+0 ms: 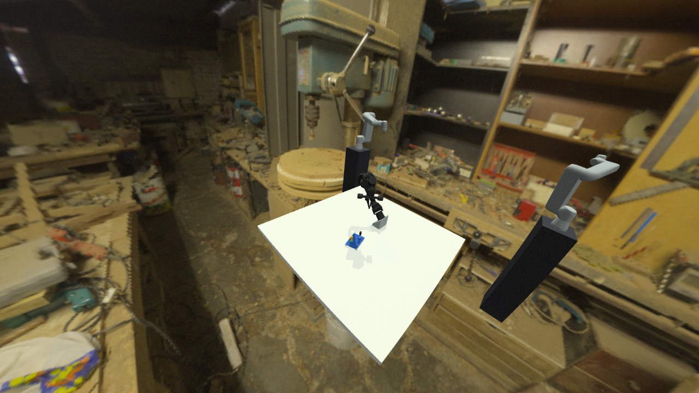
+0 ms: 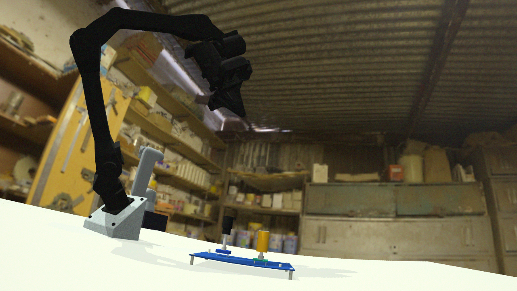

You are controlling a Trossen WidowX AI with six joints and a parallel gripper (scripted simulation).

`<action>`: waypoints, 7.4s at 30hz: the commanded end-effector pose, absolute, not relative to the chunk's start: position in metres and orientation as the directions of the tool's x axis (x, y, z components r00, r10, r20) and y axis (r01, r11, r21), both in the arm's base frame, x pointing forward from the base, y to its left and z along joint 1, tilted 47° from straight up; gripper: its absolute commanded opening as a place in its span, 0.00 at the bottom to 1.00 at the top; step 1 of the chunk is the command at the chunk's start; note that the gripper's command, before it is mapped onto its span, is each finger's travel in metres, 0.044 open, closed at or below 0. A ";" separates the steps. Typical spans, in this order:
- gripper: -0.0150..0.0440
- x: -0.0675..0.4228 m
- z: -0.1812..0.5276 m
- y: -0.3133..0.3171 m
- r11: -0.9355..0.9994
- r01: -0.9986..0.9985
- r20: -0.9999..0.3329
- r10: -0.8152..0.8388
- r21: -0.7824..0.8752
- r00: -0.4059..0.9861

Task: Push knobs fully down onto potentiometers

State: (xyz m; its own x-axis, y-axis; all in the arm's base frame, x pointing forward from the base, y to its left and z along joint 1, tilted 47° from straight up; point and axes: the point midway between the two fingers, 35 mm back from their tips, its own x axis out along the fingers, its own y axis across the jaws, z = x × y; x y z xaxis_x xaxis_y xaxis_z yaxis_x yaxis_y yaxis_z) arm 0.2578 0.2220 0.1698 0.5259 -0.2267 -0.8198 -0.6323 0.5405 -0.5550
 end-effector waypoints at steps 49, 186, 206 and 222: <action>0.25 0.301 0.052 0.074 0.675 0.254 -0.689 -0.723 -0.692 0.046; 0.25 0.303 0.014 0.034 0.674 0.255 -0.687 -0.725 -0.694 0.047; 0.25 0.303 0.014 0.034 0.674 0.255 -0.687 -0.725 -0.694 0.047; 0.25 0.303 0.013 0.033 0.674 0.255 -0.687 -0.725 -0.694 0.047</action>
